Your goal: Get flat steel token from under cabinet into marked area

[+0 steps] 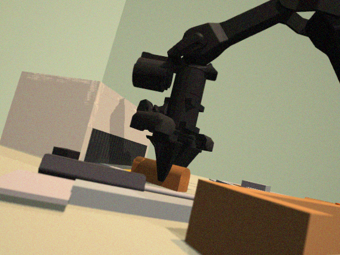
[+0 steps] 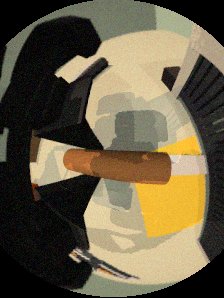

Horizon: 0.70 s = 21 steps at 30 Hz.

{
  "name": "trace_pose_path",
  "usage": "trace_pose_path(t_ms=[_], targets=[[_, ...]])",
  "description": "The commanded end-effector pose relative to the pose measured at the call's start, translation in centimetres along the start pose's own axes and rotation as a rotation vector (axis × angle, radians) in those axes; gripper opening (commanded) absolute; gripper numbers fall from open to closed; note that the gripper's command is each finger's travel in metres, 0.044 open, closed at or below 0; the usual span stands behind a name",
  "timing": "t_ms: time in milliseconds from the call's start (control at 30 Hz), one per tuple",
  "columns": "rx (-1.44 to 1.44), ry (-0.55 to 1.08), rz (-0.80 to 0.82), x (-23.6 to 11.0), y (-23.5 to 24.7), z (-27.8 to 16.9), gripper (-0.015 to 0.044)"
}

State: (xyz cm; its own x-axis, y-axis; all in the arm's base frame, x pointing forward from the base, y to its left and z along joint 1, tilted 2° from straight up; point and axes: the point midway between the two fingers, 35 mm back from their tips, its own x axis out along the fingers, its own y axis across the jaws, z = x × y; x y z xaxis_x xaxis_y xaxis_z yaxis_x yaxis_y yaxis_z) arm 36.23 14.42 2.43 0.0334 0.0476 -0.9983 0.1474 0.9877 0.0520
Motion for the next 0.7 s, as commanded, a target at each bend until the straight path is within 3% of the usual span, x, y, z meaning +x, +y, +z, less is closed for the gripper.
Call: trace_pose_path(t_ms=[0, 667], targets=[[0.004, 0.003, -0.007, 0.1, -0.4, 0.0, 0.0], [0.004, 0.004, -0.007, 0.1, -0.3, -2.0, 0.0]])
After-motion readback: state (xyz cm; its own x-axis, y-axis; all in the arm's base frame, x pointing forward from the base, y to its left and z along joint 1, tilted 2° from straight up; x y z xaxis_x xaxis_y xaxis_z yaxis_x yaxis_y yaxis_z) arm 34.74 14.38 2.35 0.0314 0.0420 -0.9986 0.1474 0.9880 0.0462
